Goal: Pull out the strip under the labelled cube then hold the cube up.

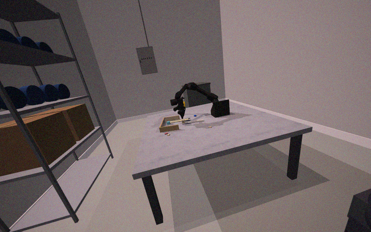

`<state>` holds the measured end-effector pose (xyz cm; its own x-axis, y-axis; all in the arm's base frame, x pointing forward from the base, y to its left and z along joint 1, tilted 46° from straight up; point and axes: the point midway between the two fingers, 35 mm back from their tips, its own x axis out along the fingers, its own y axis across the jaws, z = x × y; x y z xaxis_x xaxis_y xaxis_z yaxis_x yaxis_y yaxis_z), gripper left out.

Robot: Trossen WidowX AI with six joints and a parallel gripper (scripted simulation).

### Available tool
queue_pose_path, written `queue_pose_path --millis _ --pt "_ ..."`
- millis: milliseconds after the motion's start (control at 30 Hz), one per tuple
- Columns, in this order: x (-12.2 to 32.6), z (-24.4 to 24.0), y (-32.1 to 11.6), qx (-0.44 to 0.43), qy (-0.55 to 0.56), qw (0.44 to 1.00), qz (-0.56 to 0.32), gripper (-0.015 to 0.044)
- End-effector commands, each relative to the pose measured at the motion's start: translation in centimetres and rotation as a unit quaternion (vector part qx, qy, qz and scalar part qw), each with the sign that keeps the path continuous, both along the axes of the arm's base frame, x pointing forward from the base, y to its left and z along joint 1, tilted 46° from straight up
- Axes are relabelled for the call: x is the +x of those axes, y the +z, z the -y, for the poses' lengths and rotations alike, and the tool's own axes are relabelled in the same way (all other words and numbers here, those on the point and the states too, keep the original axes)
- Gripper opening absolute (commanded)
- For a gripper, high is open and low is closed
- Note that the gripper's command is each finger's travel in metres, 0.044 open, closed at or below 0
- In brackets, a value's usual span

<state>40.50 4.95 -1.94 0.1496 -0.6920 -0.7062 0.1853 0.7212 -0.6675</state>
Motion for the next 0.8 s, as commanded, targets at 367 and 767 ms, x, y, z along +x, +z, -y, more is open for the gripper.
queue_pose_path --millis 367,767 --pt "0.7 1.5 -1.5 -0.003 0.002 1.0 -0.003 0.025" --pt "1.0 2.9 -2.8 -0.004 0.002 1.0 -0.003 0.025"
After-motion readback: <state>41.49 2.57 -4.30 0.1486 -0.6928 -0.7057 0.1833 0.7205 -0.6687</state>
